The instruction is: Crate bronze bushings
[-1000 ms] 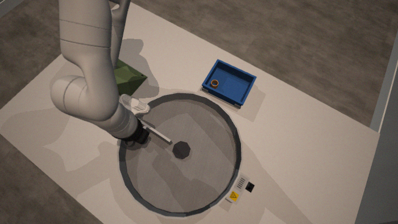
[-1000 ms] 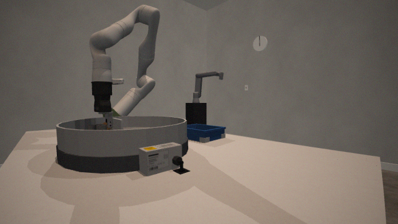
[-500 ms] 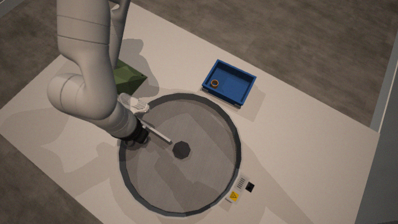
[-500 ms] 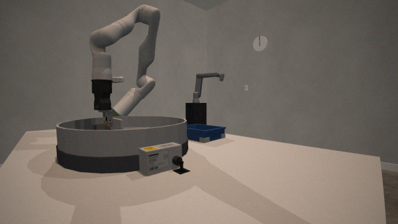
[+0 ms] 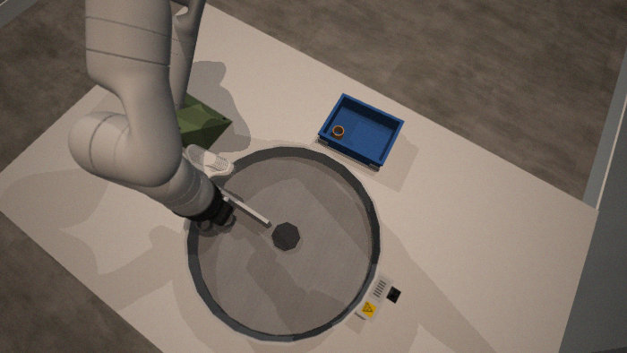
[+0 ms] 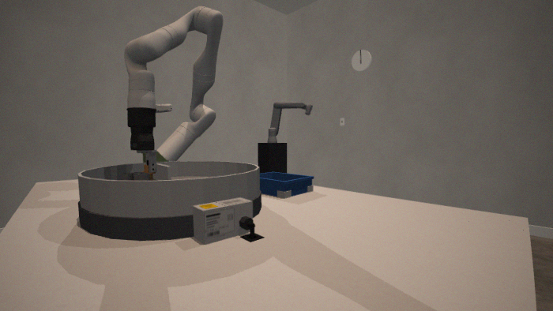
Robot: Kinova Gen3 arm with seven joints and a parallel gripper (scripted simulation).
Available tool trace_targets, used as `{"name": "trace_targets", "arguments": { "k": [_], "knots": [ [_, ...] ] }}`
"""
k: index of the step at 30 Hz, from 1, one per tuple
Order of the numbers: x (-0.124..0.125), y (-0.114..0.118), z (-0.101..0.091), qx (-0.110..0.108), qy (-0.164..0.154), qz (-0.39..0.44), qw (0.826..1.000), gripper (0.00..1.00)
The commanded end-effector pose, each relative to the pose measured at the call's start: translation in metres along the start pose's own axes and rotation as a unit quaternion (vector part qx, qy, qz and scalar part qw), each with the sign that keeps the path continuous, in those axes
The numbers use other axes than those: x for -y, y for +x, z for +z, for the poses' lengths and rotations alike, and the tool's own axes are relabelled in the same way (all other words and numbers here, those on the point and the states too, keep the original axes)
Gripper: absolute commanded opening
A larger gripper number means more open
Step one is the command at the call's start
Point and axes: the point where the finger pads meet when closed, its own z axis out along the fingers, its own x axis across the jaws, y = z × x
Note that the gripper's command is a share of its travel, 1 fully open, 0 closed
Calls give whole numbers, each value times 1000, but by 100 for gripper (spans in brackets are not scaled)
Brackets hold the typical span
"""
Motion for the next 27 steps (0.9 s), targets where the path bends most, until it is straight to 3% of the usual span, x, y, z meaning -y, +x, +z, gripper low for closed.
{"name": "trace_targets", "arguments": {
  "k": [1,27],
  "knots": [
    [0,0,-1,-1,-1,0,1000,0],
    [0,0,-16,0,-1,0,1000,0]
  ]
}}
